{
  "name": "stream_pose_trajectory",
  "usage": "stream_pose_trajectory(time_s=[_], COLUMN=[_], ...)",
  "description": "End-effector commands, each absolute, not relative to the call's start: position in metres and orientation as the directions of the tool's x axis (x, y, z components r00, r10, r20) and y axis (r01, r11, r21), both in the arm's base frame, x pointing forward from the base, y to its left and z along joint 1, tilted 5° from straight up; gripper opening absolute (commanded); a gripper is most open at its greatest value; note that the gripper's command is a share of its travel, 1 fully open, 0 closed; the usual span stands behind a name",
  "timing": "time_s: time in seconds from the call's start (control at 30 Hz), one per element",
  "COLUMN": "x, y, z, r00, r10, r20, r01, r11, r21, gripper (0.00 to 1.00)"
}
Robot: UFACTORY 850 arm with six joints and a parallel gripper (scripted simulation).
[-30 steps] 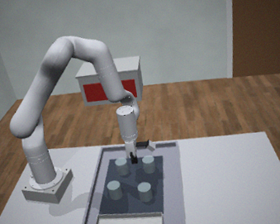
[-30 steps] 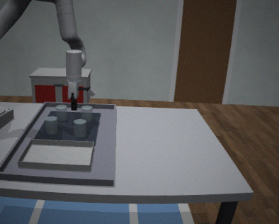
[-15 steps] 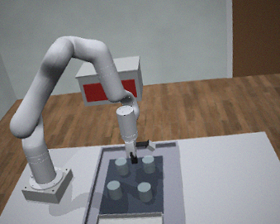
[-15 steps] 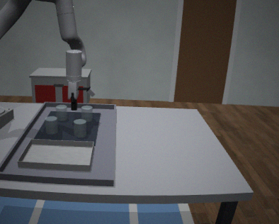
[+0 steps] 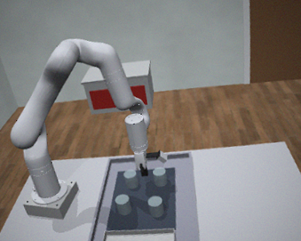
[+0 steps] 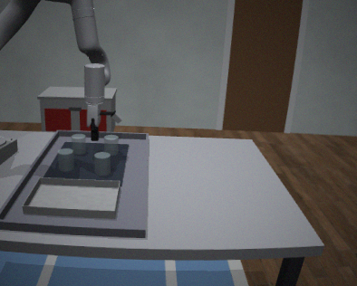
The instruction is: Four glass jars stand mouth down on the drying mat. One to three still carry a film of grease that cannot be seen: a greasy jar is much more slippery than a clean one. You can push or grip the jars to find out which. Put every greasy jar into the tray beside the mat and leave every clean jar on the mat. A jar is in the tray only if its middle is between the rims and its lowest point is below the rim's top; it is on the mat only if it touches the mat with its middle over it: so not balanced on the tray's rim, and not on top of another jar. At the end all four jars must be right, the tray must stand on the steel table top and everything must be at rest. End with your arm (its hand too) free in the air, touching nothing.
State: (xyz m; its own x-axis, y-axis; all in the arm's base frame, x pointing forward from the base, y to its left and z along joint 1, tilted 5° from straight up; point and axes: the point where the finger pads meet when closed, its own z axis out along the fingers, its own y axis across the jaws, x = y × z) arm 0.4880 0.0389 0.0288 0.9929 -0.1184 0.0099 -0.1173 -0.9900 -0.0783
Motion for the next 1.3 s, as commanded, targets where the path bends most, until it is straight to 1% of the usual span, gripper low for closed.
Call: stream_pose_trajectory(time_s=[0.0,0.57,0.77,0.83,0.97,1.03,1.27], x=[0.489,0.489,0.488,0.488,0.487,0.487,0.471], y=[0.039,0.039,0.035,0.035,0.033,0.033,-0.021], z=[0.029,0.029,0.075,0.075,0.106,0.106,0.101], r00=[0.993,0.993,0.993,0.993,0.993,0.993,0.993], r10=[-0.118,-0.118,-0.118,-0.118,-0.118,-0.118,-0.118], r20=[0.012,0.012,0.012,0.012,0.012,0.012,0.012], r01=[-0.117,-0.117,-0.117,-0.117,-0.117,-0.117,-0.117], r11=[-0.990,-0.990,-0.990,-0.990,-0.990,-0.990,-0.990], r21=[-0.079,-0.079,-0.079,-0.079,-0.079,-0.079,-0.079], gripper=[0.00,0.00,0.00,0.00,0.00,0.00,0.00])
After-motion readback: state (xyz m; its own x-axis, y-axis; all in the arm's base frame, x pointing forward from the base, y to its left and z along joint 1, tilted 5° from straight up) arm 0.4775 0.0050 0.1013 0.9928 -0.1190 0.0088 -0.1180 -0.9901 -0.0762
